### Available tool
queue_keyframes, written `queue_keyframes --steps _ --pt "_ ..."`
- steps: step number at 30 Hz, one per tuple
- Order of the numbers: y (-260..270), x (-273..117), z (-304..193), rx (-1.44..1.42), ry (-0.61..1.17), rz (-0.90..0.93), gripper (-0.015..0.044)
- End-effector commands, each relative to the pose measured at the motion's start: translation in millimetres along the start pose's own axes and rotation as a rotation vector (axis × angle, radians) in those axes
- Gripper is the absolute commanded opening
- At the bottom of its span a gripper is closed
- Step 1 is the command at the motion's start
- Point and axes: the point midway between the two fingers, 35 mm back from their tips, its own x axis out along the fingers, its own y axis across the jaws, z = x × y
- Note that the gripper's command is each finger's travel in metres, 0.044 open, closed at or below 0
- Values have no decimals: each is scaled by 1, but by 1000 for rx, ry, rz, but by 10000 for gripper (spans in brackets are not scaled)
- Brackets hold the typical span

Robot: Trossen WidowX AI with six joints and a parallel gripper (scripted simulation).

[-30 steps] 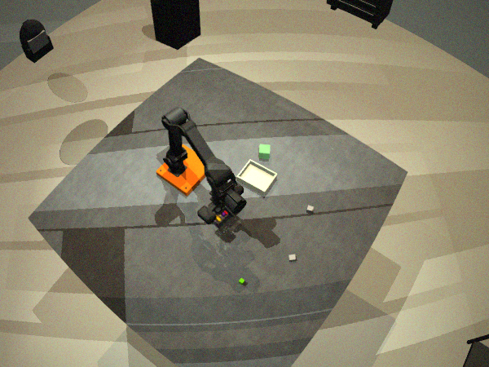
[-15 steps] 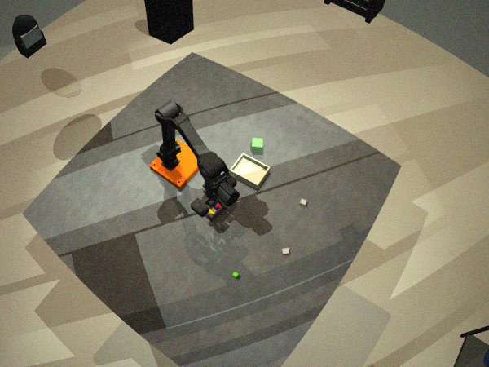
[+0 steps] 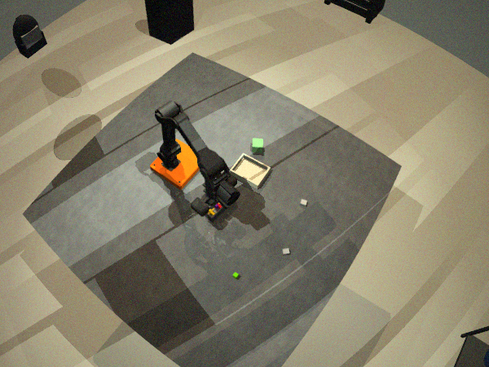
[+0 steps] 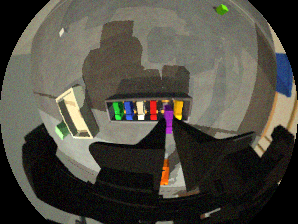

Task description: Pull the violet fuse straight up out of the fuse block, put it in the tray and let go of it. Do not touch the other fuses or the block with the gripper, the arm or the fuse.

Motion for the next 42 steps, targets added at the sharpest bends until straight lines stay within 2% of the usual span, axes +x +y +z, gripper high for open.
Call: queue_keyframes --steps 1,23,42 --pt "-1 -4 0 5 -5 -6 0" --pt "3 -25 1 5 -5 -6 0" --pt "105 -27 13 4 -8 3 0"
